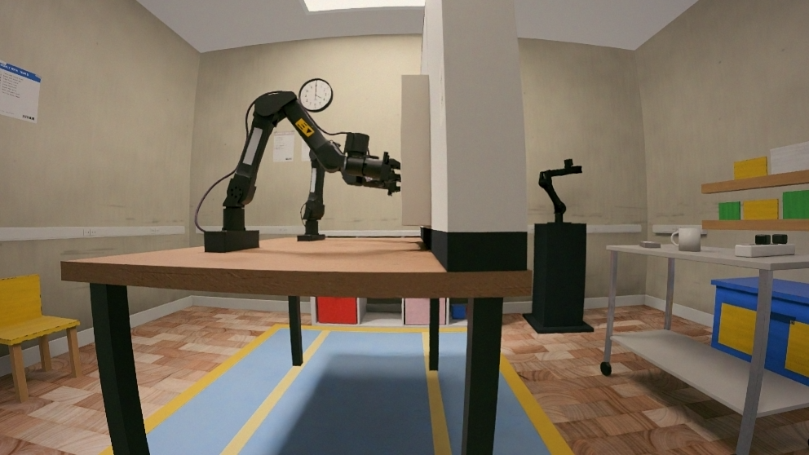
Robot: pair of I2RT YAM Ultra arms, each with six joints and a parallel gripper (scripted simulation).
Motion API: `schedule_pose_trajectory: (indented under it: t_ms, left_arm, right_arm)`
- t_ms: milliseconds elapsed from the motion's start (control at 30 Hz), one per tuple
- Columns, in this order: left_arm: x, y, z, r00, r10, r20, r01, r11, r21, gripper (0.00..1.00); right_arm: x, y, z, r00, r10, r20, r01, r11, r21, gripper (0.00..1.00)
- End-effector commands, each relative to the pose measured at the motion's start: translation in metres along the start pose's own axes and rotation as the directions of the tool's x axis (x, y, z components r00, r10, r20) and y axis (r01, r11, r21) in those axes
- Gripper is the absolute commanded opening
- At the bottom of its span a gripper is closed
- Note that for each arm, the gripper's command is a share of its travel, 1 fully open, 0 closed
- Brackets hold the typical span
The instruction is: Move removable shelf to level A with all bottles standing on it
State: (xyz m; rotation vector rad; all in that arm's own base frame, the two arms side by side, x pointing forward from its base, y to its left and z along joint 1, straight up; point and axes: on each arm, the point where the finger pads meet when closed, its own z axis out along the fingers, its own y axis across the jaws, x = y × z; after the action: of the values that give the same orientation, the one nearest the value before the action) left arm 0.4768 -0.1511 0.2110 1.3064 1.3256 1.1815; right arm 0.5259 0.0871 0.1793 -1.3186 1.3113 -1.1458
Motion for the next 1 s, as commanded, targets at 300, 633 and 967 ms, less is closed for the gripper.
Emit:
schedule_pose_trajectory:
  t_ms: [300, 633, 967]
  left_arm:
    - [0.002, 0.061, -0.002, 1.0, -0.022, -0.004, 0.021, 0.991, -0.135, 0.0]
    - [0.002, 0.061, -0.01, 1.0, -0.022, -0.004, 0.021, 0.991, -0.135, 0.0]
    - [0.002, 0.061, -0.021, 1.0, -0.022, -0.004, 0.021, 0.991, -0.135, 0.0]
  right_arm:
    - [0.002, -0.066, -0.001, 1.0, 0.008, 0.002, -0.008, 0.99, 0.142, 0.0]
    - [0.002, -0.068, -0.009, 1.0, 0.008, 0.002, -0.008, 0.99, 0.142, 0.0]
    - [0.002, -0.069, -0.021, 1.0, 0.008, 0.002, -0.008, 0.99, 0.142, 0.0]
